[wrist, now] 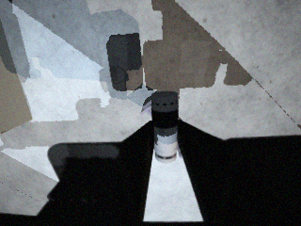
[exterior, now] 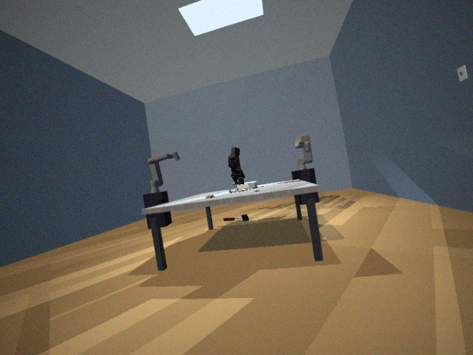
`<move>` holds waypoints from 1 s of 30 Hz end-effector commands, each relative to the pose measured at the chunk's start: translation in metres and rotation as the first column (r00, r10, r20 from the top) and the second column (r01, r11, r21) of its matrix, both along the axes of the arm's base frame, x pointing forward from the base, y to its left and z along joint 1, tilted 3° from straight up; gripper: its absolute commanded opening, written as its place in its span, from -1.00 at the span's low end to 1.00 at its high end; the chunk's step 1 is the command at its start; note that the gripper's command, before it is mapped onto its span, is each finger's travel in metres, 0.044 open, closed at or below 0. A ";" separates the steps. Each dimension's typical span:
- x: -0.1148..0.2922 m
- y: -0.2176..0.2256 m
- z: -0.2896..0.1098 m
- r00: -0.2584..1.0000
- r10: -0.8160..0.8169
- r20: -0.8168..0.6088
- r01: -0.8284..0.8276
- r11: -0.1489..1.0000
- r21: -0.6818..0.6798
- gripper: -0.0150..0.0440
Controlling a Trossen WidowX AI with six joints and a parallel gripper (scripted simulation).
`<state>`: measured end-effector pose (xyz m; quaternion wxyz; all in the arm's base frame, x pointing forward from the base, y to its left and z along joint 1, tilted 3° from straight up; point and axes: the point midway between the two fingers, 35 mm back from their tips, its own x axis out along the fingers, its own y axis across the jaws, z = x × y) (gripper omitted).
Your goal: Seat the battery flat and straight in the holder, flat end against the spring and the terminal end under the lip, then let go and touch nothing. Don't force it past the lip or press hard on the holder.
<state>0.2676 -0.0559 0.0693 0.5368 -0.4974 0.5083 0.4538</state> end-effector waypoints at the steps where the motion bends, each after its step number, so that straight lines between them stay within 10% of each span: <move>1: 0.004 -0.009 0.003 0.988 0.157 0.000 -0.157 0.987 -0.008 -0.25; 13: 0.009 -0.037 0.008 0.809 0.587 -0.028 -0.588 0.808 -0.039 -0.25; 30: 0.014 -0.041 -0.018 0.813 0.580 -0.047 -0.578 0.795 -0.186 -0.25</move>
